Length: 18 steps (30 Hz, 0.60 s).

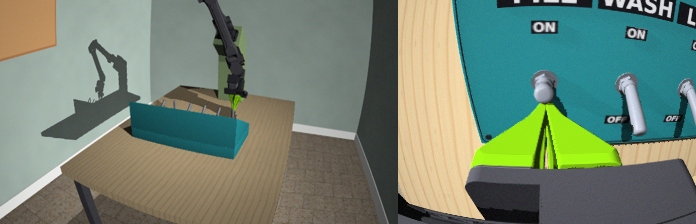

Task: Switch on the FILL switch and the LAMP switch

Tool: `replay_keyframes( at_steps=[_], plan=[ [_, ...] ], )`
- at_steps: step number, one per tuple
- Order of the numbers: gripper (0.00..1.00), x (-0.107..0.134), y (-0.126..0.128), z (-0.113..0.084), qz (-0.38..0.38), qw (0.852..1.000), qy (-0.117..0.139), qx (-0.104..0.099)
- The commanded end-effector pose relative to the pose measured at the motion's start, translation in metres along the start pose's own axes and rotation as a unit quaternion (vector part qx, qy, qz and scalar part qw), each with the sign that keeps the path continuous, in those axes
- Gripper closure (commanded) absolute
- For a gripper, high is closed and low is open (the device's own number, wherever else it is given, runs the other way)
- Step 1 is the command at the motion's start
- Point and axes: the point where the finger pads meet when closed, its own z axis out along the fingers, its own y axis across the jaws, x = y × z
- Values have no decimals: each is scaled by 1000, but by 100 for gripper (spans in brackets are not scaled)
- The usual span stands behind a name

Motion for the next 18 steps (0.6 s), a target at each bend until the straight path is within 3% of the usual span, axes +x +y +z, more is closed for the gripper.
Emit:
replay_keyframes(
  at_steps=[1, 7, 18],
  plan=[
    [100, -22, 6, 0, 5, 1000, -27, -5],
    [100, -22, 6, 0, 5, 1000, -27, -5],
    [100, 18, 4, -2, -2, 1000, -7, -4]
  ],
)
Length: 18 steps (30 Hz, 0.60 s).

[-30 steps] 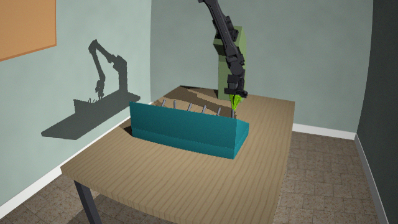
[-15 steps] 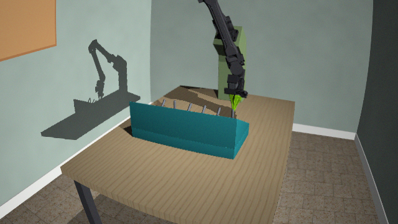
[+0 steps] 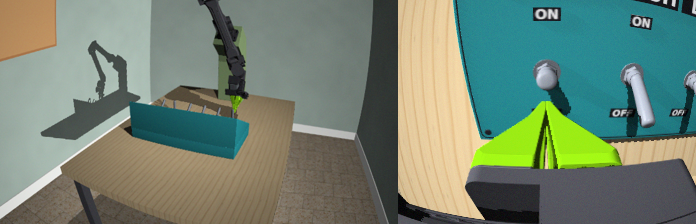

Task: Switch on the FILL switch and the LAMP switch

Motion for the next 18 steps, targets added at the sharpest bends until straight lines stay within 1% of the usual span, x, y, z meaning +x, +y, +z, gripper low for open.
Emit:
replay_keyframes(
  at_steps=[1, 3, 4, 6, 8, 11, 14, 18],
  plan=[
    [100, 8, 3, -5, -5, 1000, -1, -3],
    [100, 8, 3, -5, -5, 1000, -1, -3],
    [100, -19, 6, -5, 7, 1000, -26, -6],
    [100, -19, 6, -5, 7, 1000, -26, -6],
    [100, -7, 6, -11, 1, 1000, -13, -7],
    [100, -2, 5, -19, 2, 1000, -6, -7],
    [100, -1, 5, -34, 5, 1000, -4, -7],
    [100, -1, 5, -63, 5, 1000, -5, -7]
  ],
)
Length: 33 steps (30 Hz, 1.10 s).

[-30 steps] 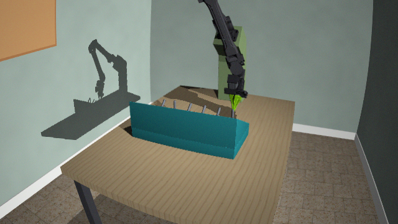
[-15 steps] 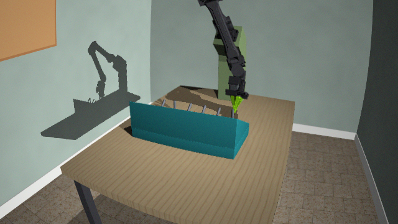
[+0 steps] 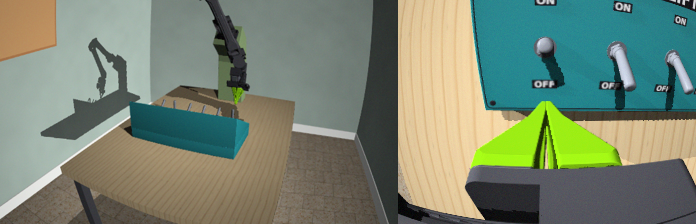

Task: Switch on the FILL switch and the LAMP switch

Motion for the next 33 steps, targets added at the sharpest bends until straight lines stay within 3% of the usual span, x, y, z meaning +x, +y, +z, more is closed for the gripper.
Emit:
replay_keyframes(
  at_steps=[1, 12, 19, 21, 22, 33],
  plan=[
    [100, -8, 5, -23, 12, 1000, -8, -10],
    [100, -8, 5, -85, 13, 1000, -9, -10],
    [100, -2, 0, -88, 9, 1000, -1, -1],
    [100, -9, 0, -88, 17, 1000, -12, -3],
    [0, -11, 0, -89, 19, 1000, -15, -3],
    [0, -12, 0, -89, 20, 1000, -15, -3]
  ],
)
